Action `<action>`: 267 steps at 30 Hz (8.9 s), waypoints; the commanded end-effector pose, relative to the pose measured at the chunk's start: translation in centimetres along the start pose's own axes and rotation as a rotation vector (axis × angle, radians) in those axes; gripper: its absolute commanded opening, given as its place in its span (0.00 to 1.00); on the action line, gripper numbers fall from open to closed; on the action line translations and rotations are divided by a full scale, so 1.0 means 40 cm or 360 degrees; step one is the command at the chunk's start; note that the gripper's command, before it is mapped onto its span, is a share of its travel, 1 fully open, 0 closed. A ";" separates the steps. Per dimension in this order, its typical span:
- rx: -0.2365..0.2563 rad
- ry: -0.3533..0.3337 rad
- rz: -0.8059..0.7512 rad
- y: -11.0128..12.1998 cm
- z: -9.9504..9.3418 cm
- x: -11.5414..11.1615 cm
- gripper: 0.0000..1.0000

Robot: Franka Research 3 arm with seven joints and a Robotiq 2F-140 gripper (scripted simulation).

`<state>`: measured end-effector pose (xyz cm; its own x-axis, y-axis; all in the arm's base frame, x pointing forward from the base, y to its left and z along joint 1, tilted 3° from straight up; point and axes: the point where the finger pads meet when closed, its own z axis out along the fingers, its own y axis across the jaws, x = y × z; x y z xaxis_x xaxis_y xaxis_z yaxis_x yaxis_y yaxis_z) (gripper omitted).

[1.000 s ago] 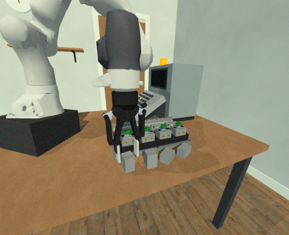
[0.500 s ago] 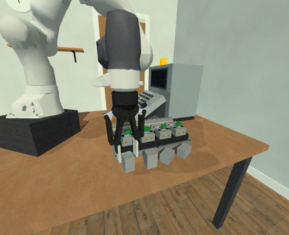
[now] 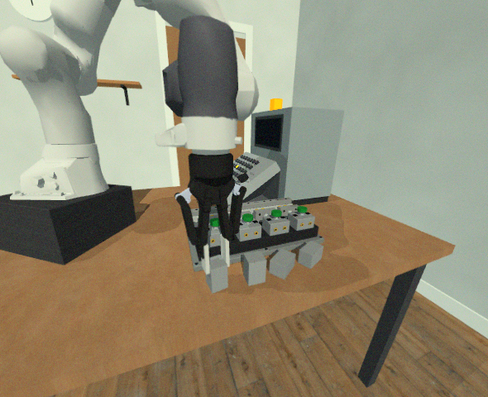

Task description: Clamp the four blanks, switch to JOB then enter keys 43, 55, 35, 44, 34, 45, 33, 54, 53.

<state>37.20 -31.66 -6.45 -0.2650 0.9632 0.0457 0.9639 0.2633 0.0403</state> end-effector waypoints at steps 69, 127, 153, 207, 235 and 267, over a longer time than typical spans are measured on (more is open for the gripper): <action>0.0000 -0.0003 -0.0010 0.000 -0.087 -0.002 0.00; -0.0002 0.0032 -0.1881 0.129 -0.413 0.475 0.00; 0.0004 -0.0007 -0.2246 0.129 -0.413 0.475 0.00; 0.0002 -0.0003 -0.2271 0.135 -0.417 0.474 0.00; 0.0002 -0.0003 -0.2270 0.135 -0.417 0.474 0.00; 0.0002 -0.0003 -0.2254 0.136 -0.417 0.475 0.00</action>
<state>36.82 -12.86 11.17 -0.9929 -0.1153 -0.0307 -0.1167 0.9920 0.0489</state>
